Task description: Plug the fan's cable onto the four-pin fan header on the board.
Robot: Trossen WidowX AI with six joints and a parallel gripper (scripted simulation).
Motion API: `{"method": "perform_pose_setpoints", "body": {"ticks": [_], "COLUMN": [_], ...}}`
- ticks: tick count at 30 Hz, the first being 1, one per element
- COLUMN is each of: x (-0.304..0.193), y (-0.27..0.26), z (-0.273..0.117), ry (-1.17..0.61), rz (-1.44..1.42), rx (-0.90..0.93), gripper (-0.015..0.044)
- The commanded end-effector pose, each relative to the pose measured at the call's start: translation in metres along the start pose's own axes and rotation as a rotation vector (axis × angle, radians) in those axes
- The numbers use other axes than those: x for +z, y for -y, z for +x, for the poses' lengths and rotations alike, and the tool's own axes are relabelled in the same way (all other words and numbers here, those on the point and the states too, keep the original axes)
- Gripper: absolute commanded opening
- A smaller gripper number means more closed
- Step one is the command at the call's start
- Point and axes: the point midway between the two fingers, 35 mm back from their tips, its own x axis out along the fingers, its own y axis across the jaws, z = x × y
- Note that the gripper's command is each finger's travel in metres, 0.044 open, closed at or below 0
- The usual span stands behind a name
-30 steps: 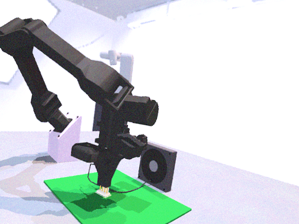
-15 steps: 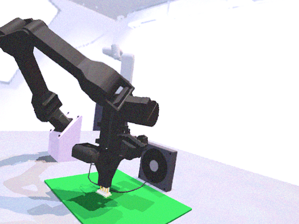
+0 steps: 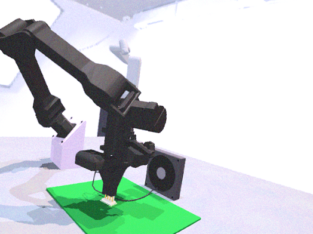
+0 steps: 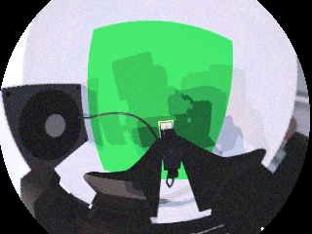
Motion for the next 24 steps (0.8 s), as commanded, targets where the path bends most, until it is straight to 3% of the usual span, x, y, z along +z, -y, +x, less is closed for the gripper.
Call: {"method": "perform_pose_setpoints", "body": {"ticks": [1,24], "x": [0.001,0.001], "y": [0.001,0.002], "z": [0.001,0.012], "ry": [-0.001,-0.001], "rz": [-0.001,0.0], "rx": [-0.006,-0.006], "gripper": [0.0,0.0]}}
